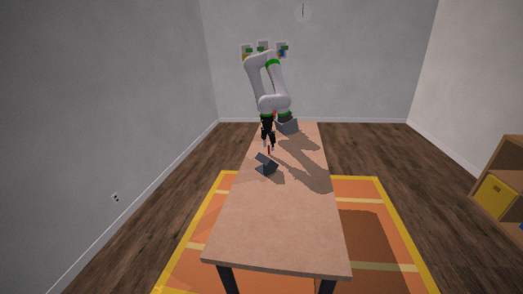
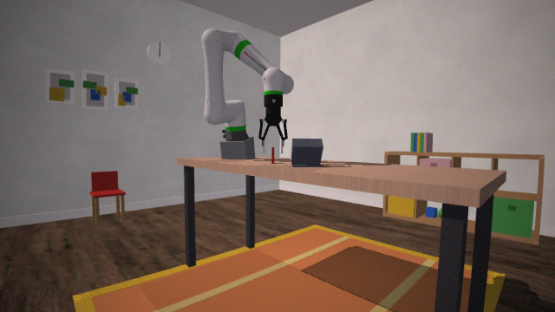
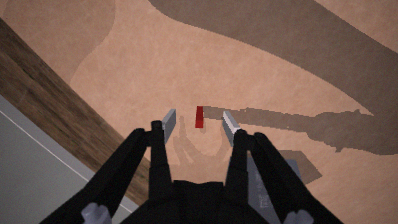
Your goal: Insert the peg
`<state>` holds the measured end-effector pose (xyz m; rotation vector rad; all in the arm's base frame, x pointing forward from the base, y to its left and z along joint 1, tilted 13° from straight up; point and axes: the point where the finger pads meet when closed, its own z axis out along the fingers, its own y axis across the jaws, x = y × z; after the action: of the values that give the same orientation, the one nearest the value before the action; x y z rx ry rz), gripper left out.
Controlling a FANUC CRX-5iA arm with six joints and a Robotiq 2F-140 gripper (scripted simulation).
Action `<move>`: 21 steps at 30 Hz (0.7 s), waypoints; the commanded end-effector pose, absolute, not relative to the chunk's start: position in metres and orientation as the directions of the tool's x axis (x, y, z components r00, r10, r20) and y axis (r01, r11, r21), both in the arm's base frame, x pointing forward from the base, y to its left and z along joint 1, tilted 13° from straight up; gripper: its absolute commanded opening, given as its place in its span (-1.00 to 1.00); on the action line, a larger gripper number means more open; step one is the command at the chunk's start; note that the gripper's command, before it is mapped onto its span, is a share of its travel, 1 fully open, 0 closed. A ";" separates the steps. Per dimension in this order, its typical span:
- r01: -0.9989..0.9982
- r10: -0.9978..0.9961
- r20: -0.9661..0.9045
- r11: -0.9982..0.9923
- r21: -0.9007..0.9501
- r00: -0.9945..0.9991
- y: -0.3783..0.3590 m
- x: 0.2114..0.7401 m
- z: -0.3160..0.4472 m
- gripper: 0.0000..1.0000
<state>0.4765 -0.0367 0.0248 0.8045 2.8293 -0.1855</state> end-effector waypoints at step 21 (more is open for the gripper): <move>0.531 0.507 -0.220 0.845 -0.067 -0.834 -0.037 0.477 0.025 -0.53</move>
<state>0.4765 -0.0367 0.0248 0.8045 2.8293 -0.1855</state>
